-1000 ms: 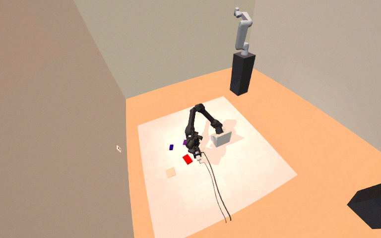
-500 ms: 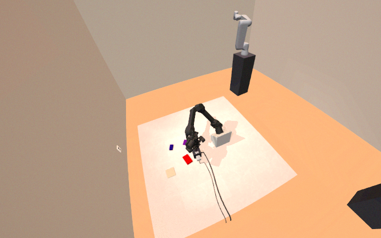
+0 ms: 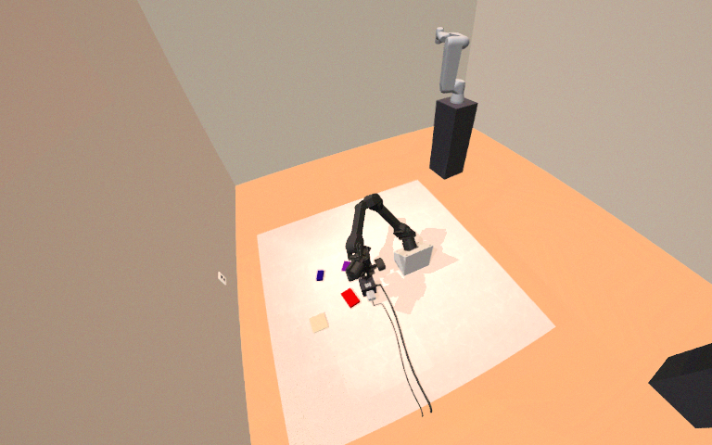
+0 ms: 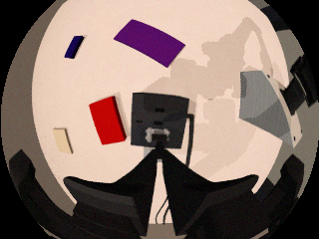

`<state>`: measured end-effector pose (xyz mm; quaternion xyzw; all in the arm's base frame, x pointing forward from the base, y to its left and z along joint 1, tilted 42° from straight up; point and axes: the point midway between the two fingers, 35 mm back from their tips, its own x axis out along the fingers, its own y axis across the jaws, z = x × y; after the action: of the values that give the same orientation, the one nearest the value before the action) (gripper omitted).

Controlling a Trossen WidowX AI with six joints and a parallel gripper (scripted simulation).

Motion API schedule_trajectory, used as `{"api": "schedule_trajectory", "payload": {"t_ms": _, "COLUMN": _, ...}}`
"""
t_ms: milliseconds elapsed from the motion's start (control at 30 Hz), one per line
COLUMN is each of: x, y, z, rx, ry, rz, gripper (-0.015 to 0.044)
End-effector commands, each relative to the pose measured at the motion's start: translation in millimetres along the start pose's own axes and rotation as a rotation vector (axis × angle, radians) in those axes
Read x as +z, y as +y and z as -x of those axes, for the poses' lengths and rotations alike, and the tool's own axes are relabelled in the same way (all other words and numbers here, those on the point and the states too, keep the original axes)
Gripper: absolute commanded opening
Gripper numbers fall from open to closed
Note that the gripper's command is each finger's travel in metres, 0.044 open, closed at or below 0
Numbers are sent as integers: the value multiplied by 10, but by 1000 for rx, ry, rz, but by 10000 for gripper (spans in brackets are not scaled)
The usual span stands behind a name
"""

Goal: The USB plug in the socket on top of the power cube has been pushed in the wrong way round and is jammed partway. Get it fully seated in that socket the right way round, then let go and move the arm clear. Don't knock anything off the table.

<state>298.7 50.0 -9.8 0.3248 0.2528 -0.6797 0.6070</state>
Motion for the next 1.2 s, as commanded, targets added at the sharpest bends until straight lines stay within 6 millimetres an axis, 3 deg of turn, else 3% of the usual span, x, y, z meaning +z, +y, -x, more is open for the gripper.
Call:
{"api": "schedule_trajectory", "payload": {"t_ms": 0, "x": -1, "y": -2, "z": -2, "rx": -1, "ry": 0, "rz": -38, "gripper": 0}}
{"api": "schedule_trajectory", "payload": {"t_ms": 1167, "x": -16, "y": 3, "z": -28, "rx": 1, "ry": 17, "rz": -38, "gripper": 0}}
